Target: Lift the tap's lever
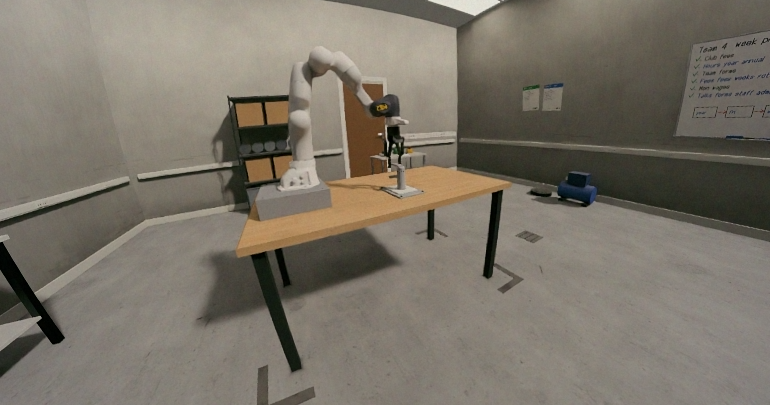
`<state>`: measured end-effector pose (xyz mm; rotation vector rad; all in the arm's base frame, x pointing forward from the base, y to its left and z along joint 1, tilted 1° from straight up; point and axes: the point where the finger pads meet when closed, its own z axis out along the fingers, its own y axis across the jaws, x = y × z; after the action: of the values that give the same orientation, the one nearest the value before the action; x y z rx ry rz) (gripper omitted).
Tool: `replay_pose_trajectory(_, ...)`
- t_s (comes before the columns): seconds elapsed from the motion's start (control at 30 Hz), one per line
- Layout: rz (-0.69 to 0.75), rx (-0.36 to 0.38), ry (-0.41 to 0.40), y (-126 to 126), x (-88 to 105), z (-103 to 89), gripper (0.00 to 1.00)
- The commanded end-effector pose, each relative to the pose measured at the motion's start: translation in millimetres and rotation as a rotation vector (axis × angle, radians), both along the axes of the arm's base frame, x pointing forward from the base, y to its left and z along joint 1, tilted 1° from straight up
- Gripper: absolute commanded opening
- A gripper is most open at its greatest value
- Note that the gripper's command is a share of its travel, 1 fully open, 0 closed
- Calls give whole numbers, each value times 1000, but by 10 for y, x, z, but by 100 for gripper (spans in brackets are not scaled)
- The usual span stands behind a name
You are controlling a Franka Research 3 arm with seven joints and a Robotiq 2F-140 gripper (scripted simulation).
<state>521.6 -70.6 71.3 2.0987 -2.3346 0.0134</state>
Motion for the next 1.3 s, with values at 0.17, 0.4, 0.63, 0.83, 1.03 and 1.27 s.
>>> replay_pose_trajectory(0.17,1,1,-7,5,22,-89,47)
replay_pose_trajectory(0.4,1,1,-7,5,22,-116,47)
replay_pose_trajectory(0.63,1,1,-7,5,23,-128,47)
replay_pose_trajectory(0.83,1,1,-7,5,23,-128,47)
replay_pose_trajectory(1.03,1,1,-7,5,23,-128,47)
replay_pose_trajectory(1.27,1,1,-7,5,23,-128,47)
